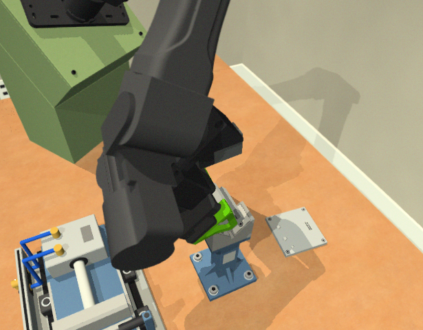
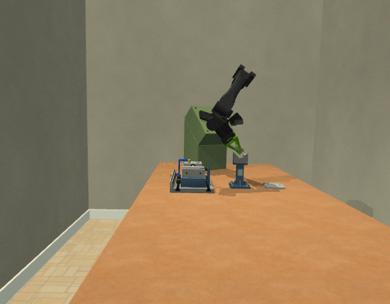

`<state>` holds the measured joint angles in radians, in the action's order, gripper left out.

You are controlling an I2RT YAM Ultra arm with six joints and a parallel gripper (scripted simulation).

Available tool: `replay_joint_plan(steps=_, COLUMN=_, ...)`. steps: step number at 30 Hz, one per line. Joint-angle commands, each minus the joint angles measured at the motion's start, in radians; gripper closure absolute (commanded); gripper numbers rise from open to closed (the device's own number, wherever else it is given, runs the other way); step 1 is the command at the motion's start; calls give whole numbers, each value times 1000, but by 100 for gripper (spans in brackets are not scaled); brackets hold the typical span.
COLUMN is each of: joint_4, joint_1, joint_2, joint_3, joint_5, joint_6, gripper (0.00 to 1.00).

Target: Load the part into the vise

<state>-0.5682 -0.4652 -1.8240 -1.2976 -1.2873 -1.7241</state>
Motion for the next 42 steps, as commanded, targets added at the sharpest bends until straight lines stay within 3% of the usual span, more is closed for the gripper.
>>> replay_joint_plan(steps=1, joint_4=-19, joint_1=-26, joint_2=29, joint_3=-28, joint_5=-70, joint_6=-9, gripper=100)
replay_joint_plan(steps=2, joint_4=0, joint_1=-4, joint_2=7, joint_3=-3, joint_5=-6, joint_6=0, gripper=100)
replay_joint_plan(steps=4, joint_4=0, joint_1=-4, joint_2=7, joint_3=-3, joint_5=-6, joint_6=0, gripper=100)
replay_joint_plan(steps=5, joint_4=-19, joint_1=-27, joint_2=29, joint_3=-27, joint_5=-70, joint_6=-9, gripper=100)
replay_joint_plan(steps=7, joint_4=-19, joint_1=-27, joint_2=29, joint_3=-28, joint_5=-70, joint_6=-9, gripper=100)
replay_joint_plan(steps=8, joint_4=-1, joint_1=-4, joint_2=7, joint_3=-3, joint_5=-5, joint_6=-1, gripper=100)
replay_joint_plan(steps=9, joint_4=-1, joint_1=-4, joint_2=7, joint_3=-3, joint_5=-5, joint_6=-1, gripper=100)
replay_joint_plan(steps=10, joint_4=-20, joint_1=-27, joint_2=29, joint_3=-28, joint_5=-70, joint_6=-9, gripper=100)
replay_joint_plan(steps=12, joint_4=-21, joint_1=-26, joint_2=29, joint_3=-28, joint_5=-70, joint_6=-10, gripper=100)
replay_joint_plan(steps=13, joint_4=-2, joint_1=-4, joint_2=7, joint_3=-3, joint_5=-7, joint_6=-1, gripper=100)
replay_joint_plan(steps=15, joint_4=-2, joint_1=-4, joint_2=7, joint_3=-3, joint_5=-7, joint_6=-1, gripper=100)
replay_joint_plan(steps=16, joint_4=-20, joint_1=-27, joint_2=29, joint_3=-28, joint_5=-70, joint_6=-10, gripper=100)
replay_joint_plan(steps=31, joint_4=-15, joint_1=-25, joint_2=34, joint_3=-22, joint_5=-58, joint_6=-8, gripper=100)
replay_joint_plan(steps=42, joint_4=38, joint_1=-23, joint_2=40, joint_3=39, joint_5=-29, joint_6=19, gripper=100)
